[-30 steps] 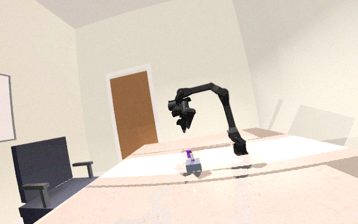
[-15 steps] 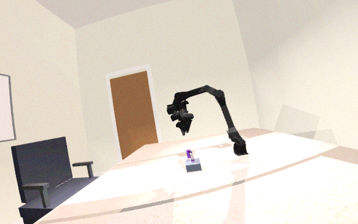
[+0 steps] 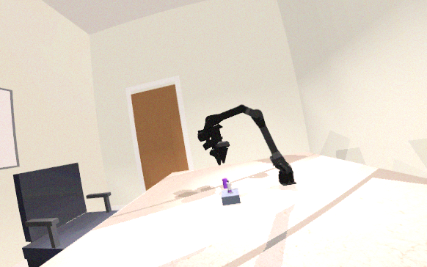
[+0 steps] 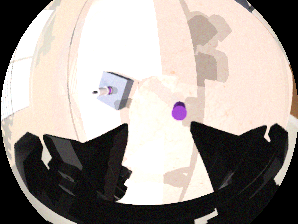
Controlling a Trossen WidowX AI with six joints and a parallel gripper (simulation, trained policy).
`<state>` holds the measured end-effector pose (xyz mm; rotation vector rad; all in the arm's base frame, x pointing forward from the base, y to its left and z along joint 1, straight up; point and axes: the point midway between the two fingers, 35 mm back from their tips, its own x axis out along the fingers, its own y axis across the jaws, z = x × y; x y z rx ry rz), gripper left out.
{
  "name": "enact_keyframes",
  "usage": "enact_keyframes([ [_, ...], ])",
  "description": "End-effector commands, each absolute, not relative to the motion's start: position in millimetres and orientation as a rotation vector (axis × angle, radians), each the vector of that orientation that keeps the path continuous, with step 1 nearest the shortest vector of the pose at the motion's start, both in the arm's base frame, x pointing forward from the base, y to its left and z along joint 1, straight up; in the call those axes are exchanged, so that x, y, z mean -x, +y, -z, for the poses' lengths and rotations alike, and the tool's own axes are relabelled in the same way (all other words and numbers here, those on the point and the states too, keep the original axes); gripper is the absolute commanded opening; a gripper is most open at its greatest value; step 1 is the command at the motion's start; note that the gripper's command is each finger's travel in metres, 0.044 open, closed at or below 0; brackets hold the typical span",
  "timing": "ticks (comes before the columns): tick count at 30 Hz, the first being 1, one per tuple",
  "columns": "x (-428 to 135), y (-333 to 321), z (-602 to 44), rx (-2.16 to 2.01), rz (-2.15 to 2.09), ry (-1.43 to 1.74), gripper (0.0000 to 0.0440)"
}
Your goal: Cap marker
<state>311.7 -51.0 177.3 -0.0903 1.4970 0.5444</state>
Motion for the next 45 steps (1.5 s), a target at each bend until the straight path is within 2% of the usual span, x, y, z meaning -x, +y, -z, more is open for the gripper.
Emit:
enact_keyframes([
  [1,-314,-59,-170,0.119,-0.534,1.517,0.0315],
  [30,-315,-68,-91,0.32,-0.596,1.679,0.0281],
  [41,-310,-65,-63,0.409,-0.659,1.692,0.0251],
  [45,-309,-64,-59,0.443,-0.674,1.689,0.0214],
])
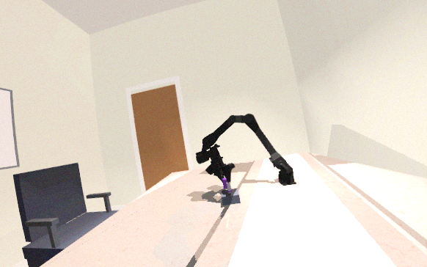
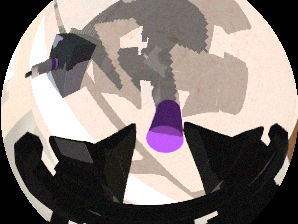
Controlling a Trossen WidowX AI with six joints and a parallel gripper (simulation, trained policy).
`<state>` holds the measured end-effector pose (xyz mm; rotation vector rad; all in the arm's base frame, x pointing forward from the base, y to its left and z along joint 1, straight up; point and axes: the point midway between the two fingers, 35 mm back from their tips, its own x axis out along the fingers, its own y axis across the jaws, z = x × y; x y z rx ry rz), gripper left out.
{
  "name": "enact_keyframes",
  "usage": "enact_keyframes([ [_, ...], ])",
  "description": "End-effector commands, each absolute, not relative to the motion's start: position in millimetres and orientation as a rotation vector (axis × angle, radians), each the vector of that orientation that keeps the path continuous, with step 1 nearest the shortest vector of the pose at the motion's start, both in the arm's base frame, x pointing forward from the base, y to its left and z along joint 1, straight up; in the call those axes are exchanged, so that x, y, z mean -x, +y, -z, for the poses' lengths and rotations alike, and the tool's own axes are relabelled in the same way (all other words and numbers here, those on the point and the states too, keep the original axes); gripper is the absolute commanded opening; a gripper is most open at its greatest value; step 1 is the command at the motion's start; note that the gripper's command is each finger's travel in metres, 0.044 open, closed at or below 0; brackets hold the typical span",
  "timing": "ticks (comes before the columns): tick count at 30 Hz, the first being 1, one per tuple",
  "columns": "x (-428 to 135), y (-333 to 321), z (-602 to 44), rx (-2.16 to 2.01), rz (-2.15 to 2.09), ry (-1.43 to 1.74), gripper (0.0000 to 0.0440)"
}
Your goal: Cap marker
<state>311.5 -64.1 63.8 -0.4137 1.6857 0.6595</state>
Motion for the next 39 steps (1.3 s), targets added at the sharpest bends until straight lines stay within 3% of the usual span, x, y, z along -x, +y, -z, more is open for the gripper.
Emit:
enact_keyframes([
  [1,-309,-64,-59,0.453,-0.673,1.686,0.0189],
  [6,-312,-63,-69,0.499,-0.671,1.656,0.0059],
  [22,-329,-33,-126,0.656,-0.679,1.523,0.0057],
  [39,-309,39,-158,0.711,-0.769,1.498,0.003],
])
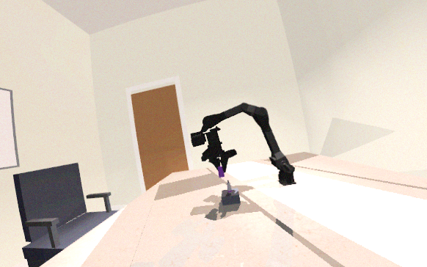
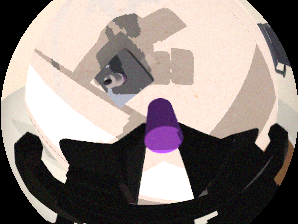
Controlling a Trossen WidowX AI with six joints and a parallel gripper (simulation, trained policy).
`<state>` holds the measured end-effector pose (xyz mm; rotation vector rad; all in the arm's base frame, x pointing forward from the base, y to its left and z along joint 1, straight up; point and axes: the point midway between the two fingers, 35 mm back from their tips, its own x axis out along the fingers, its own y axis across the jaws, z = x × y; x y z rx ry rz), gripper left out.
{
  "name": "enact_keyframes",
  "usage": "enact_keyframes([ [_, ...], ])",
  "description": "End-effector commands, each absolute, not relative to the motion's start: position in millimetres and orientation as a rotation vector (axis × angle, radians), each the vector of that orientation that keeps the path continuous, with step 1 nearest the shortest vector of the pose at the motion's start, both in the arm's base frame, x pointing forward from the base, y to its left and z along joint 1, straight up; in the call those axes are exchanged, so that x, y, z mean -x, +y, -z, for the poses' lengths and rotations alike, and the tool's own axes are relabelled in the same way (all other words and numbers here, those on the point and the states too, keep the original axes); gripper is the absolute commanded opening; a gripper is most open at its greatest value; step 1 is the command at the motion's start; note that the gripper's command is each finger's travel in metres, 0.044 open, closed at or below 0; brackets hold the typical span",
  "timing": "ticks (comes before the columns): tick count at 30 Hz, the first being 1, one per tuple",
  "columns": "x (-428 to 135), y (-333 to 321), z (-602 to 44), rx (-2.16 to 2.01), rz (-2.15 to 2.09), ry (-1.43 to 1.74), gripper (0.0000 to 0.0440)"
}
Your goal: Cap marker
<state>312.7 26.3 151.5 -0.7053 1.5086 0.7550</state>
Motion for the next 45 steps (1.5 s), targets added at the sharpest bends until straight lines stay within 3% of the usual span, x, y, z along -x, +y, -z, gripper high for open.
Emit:
enact_keyframes([
  [1,-307,43,-159,0.715,-0.775,1.497,0.0027],
  [14,-287,85,-169,0.766,-0.829,1.489,0.0],
  [45,-282,90,-110,0.795,-0.911,1.524,0.0],
])
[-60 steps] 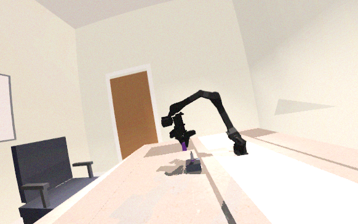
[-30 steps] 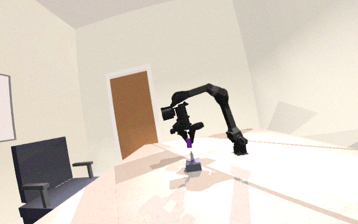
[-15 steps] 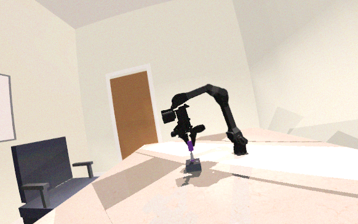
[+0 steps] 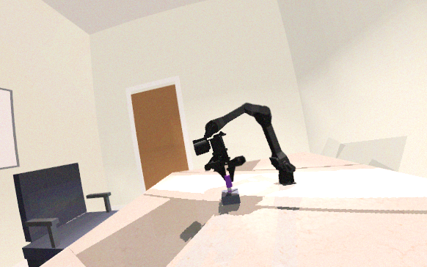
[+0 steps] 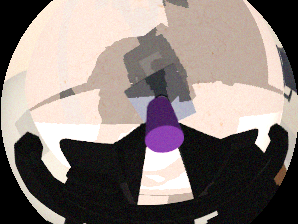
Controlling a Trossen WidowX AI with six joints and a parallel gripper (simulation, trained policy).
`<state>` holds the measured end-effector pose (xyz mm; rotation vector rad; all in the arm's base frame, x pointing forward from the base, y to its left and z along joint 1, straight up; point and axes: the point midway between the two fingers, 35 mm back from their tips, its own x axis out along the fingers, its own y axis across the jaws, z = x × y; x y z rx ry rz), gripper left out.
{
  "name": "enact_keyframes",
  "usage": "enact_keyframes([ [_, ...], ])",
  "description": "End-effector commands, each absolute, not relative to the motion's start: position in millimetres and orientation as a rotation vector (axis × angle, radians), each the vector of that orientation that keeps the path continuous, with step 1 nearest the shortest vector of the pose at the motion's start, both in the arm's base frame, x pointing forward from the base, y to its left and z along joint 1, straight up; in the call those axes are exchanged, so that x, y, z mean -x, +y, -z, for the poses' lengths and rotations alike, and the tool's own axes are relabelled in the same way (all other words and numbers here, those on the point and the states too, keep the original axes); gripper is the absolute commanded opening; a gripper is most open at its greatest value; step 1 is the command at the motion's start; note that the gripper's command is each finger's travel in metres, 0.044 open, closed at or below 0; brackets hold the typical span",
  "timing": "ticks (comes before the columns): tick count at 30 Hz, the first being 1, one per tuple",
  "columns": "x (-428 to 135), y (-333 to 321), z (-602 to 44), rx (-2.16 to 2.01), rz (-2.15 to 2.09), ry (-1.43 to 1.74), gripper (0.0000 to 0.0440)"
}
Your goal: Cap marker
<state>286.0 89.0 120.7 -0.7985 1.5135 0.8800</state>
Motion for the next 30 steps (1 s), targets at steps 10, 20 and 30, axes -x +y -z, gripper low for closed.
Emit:
enact_keyframes([
  [10,-282,91,-91,0.833,-0.952,1.501,0.0009],
  [20,-283,89,-85,0.86,-0.968,1.49,0.0047],
  [30,-286,84,-80,0.91,-0.984,1.466,0.0066],
])
